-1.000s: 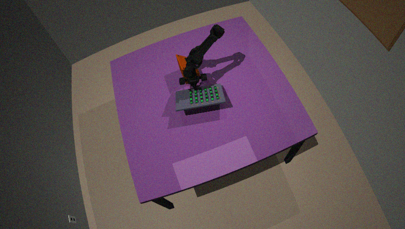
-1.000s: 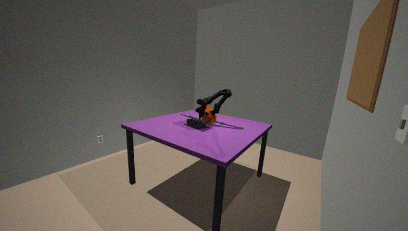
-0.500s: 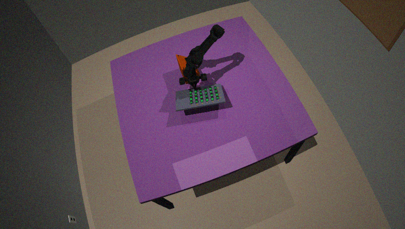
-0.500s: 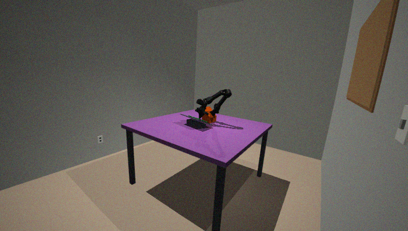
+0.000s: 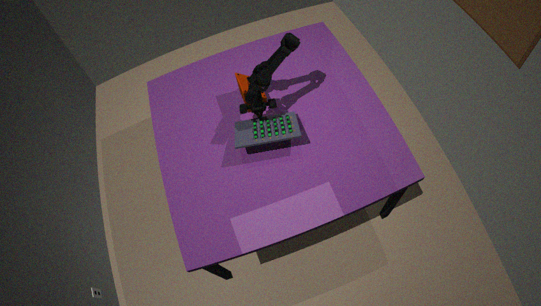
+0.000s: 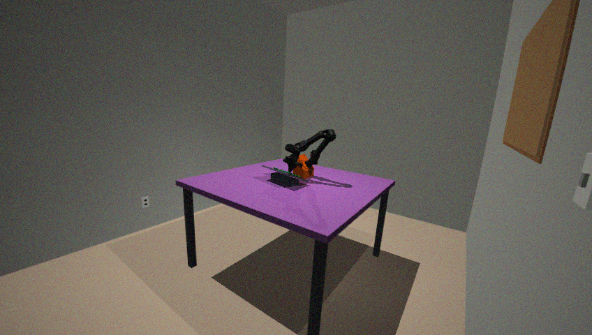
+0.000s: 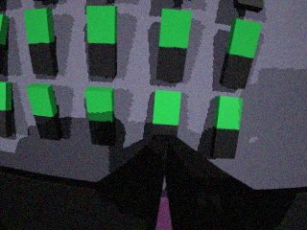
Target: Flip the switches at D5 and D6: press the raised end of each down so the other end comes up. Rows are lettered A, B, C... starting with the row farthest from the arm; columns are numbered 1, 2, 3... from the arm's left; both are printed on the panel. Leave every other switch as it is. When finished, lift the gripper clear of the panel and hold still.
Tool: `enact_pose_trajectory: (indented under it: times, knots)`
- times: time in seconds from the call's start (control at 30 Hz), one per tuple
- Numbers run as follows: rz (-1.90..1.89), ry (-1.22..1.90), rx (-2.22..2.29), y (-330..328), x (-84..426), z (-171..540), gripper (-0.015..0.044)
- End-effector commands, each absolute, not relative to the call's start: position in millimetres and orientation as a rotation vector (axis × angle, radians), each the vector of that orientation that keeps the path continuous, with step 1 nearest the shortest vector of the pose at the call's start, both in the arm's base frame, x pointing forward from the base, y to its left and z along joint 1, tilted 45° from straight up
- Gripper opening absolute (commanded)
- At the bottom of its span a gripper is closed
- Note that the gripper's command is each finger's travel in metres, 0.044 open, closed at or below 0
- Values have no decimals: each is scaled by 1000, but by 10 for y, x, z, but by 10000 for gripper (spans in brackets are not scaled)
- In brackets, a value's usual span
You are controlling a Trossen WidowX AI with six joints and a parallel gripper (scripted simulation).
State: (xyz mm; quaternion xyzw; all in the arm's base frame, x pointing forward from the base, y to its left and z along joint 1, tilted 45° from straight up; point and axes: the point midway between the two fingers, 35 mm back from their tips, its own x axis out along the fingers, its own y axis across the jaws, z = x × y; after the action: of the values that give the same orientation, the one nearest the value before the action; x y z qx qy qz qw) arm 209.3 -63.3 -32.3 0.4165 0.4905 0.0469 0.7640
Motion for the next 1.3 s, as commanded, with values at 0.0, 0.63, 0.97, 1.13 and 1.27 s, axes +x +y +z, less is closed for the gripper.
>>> enact_pose_trajectory:
  times: [0.0, 0.63, 0.97, 1.13, 1.27]
  knots:
    - [104, 1066, 910, -621, 2097, -326, 0]
    - [104, 1066, 910, -608, 2110, -344, 0]
    - [100, 1081, 903, -776, 1997, -186, 0]
    - [114, 1093, 910, -943, 1795, 114, 0]
    - [114, 1093, 910, -943, 1795, 114, 0]
